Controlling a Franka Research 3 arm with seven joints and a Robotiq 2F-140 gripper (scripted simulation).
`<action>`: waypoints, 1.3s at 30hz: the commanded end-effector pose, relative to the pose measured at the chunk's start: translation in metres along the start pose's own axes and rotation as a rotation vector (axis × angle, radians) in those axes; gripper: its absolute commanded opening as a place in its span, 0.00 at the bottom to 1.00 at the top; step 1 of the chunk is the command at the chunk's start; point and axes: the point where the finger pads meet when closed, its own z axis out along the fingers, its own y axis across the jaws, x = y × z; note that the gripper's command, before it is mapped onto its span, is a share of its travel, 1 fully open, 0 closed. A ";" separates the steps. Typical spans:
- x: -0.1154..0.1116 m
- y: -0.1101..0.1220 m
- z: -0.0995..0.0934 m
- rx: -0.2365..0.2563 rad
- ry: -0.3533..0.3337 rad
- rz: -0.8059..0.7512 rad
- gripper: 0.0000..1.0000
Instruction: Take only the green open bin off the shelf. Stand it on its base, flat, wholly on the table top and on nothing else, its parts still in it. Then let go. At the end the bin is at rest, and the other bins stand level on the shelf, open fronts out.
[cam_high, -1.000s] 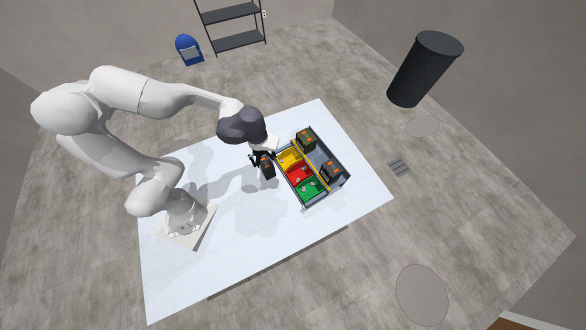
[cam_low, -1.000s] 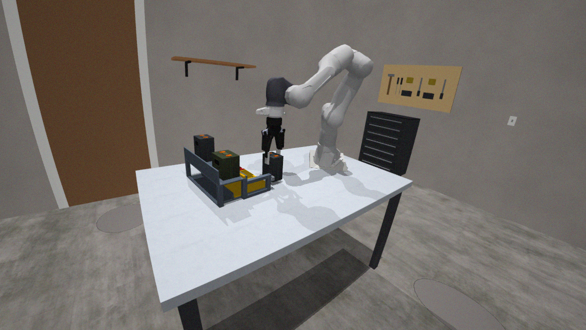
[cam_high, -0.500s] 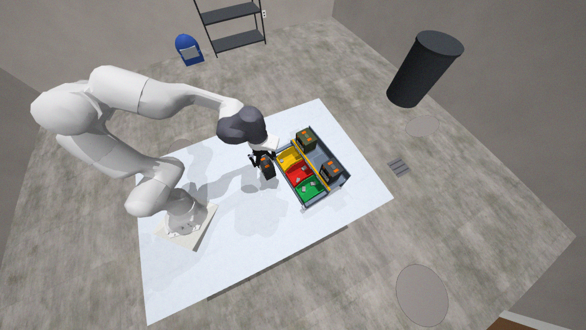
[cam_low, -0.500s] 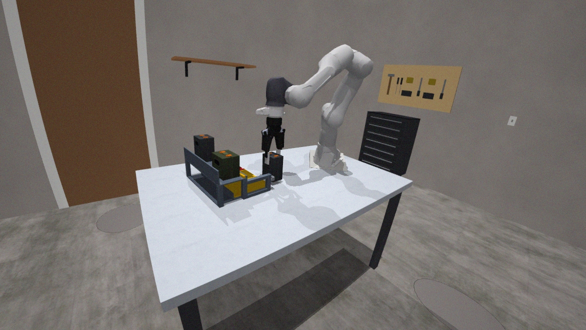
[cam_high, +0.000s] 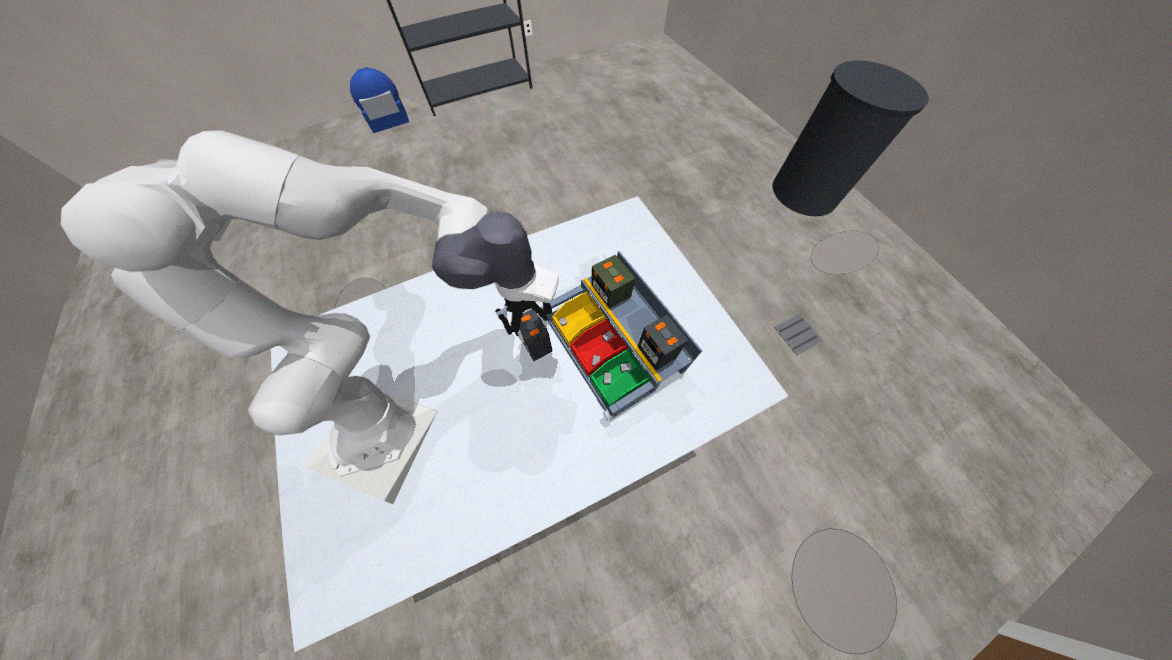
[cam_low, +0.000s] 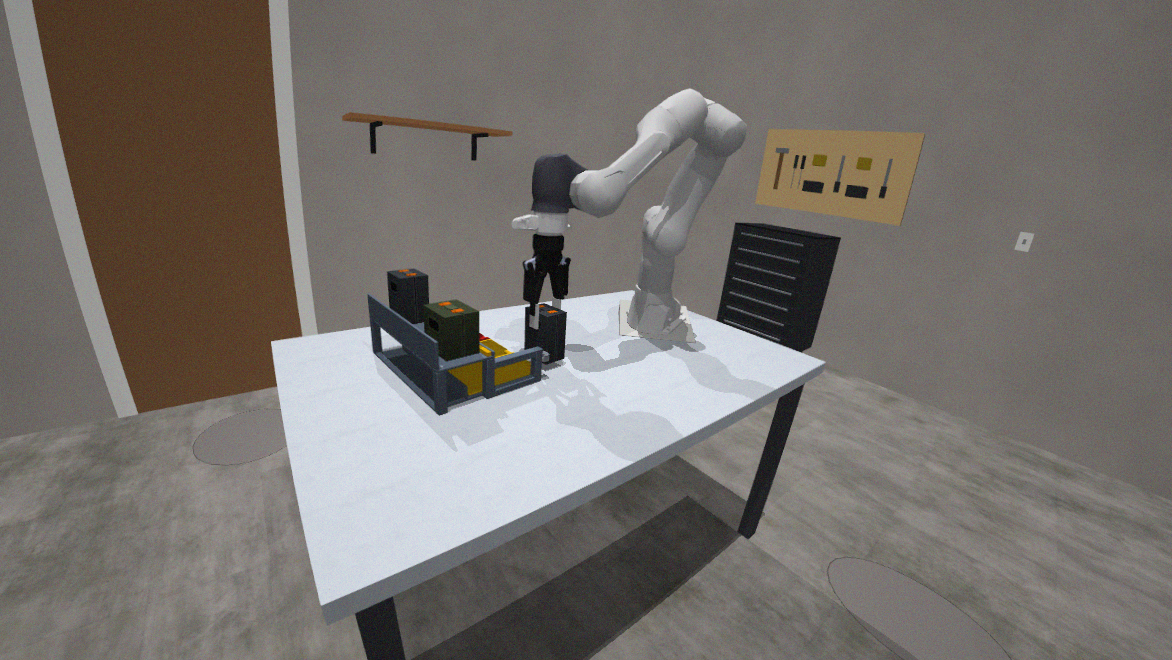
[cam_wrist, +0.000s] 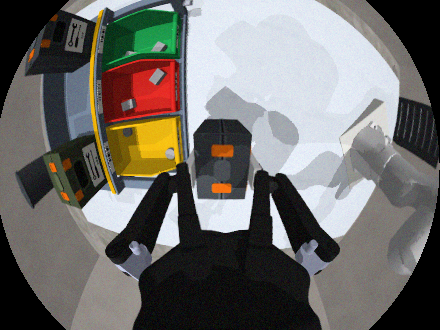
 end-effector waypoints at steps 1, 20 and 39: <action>0.002 -0.007 -0.006 0.017 0.009 -0.005 0.00; 0.002 -0.007 -0.006 0.017 0.009 -0.005 0.00; 0.001 -0.003 -0.002 0.007 0.004 -0.002 0.00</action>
